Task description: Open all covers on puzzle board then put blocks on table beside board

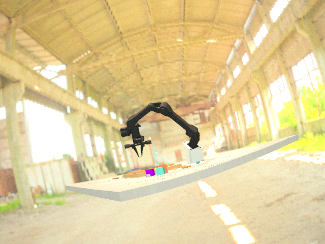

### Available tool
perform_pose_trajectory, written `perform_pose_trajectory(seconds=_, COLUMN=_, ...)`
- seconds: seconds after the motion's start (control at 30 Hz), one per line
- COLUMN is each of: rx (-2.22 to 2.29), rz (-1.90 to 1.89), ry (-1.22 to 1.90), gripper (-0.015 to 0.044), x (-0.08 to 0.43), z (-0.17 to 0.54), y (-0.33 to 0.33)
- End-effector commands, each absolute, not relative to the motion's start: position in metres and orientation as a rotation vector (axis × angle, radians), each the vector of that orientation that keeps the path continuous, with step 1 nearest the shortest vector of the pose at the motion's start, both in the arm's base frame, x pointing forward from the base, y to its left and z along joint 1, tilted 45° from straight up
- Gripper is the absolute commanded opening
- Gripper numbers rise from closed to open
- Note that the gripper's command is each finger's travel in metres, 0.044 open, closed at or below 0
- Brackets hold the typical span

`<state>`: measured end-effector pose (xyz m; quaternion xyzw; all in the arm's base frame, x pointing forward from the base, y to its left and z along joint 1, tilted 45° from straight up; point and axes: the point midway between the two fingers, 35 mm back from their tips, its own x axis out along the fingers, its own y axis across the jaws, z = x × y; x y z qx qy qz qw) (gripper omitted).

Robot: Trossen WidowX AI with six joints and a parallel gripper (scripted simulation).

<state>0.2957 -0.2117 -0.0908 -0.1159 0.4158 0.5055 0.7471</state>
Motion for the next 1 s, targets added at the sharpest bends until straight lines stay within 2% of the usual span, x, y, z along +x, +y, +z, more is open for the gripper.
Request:
perform_pose_trajectory(seconds=0.0, rx=-0.261, rz=1.111, ry=0.906, gripper=0.0080, x=0.284, z=-0.103, y=-0.221)
perform_pose_trajectory(seconds=0.57, rx=-0.250, rz=1.125, ry=0.885, gripper=0.0080, x=0.237, z=-0.143, y=-0.241)
perform_pose_trajectory(seconds=0.97, rx=-0.250, rz=1.125, ry=0.884, gripper=0.0080, x=0.238, z=-0.154, y=-0.234)
